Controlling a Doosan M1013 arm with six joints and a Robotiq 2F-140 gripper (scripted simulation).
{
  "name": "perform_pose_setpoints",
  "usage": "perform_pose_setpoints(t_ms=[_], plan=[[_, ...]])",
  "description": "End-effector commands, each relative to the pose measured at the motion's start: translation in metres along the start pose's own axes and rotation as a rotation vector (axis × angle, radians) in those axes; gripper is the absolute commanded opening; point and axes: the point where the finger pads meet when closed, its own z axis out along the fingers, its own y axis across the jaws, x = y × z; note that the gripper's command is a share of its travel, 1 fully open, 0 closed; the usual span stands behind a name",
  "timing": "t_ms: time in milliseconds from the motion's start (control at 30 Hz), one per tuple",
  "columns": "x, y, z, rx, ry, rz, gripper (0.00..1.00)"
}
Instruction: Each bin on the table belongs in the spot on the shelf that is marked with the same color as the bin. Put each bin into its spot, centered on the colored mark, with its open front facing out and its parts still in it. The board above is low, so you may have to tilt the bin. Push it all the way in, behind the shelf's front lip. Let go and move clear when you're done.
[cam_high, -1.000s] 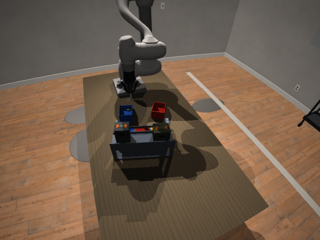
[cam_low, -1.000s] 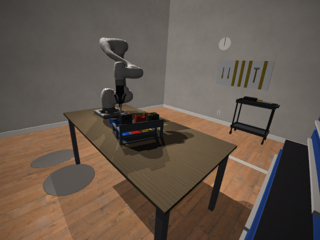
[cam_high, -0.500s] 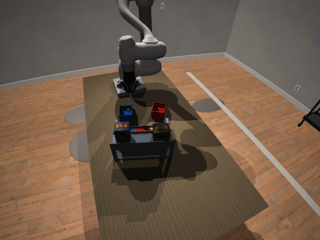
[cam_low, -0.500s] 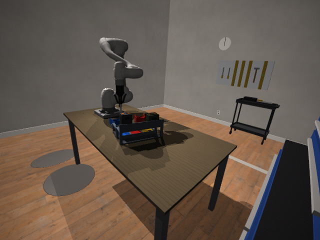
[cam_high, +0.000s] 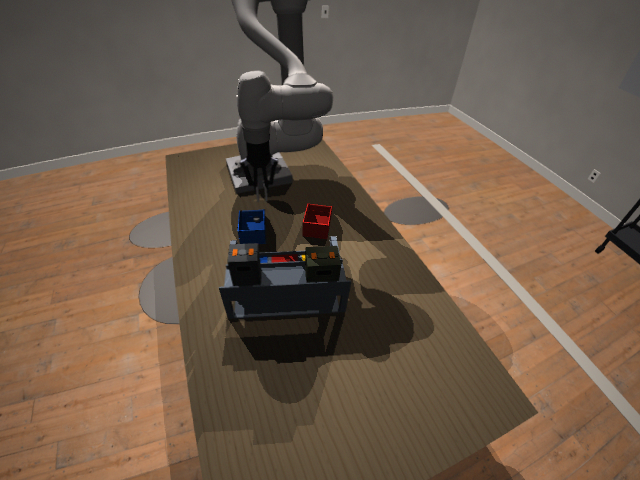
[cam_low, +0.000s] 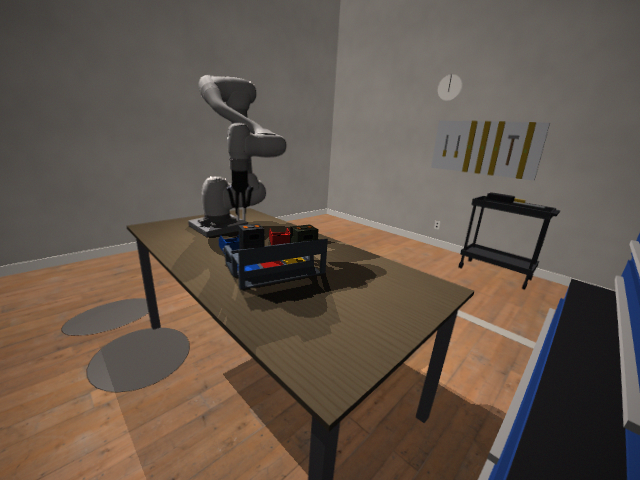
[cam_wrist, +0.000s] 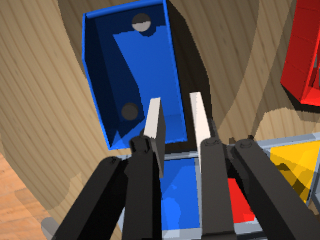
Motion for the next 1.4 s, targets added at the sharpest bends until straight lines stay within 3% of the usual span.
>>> perform_pose_setpoints(t_ms=[0, 933, 1367], plan=[[0.0, 0.0, 0.0, 0.0, 0.0, 0.0, 0.24], [0.0, 0.0, 0.001, 0.0, 0.0, 0.0, 0.24], [0.0, 0.0, 0.017, 0.0, 0.0, -0.001, 0.24]])
